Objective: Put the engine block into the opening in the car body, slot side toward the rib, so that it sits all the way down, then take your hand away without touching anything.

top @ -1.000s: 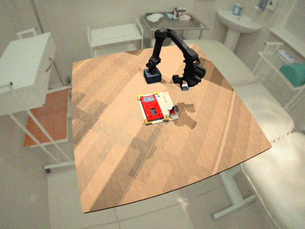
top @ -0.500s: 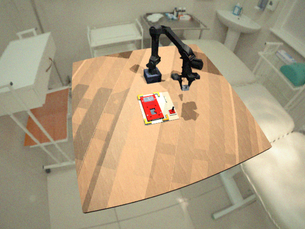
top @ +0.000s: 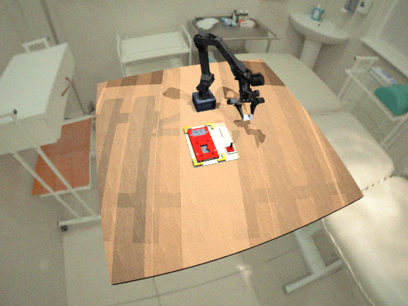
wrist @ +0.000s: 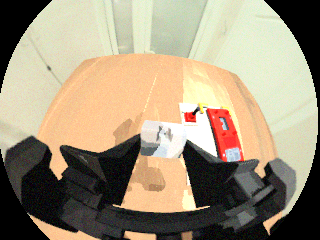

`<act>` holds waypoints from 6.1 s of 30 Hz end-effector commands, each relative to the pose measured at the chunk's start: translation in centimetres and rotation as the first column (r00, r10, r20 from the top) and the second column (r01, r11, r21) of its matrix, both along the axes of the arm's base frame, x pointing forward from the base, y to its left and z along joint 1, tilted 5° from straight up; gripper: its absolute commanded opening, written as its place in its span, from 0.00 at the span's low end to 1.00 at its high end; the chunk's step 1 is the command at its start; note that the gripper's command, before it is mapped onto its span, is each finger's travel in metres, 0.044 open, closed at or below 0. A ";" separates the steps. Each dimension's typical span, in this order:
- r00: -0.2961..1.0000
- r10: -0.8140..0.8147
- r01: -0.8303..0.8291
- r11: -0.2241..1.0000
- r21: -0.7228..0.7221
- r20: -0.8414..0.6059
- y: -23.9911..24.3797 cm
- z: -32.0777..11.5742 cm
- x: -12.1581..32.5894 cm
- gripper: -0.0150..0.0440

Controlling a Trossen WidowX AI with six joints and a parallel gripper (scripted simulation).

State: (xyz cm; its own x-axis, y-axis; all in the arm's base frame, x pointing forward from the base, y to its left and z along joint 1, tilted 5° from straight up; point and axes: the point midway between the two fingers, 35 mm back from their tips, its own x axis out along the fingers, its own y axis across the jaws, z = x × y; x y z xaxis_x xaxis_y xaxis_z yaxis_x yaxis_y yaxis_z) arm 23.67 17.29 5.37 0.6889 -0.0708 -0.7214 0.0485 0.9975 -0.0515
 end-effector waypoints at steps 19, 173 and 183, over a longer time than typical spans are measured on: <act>0.982 -0.003 0.002 1.000 0.007 0.187 -0.2 -2.4 -0.7 0.25; 0.999 0.004 -0.002 0.999 -0.038 0.042 0.5 -8.2 -2.8 1.00; 0.960 -0.017 -0.005 0.997 -0.077 -0.279 0.8 -8.5 -1.2 1.00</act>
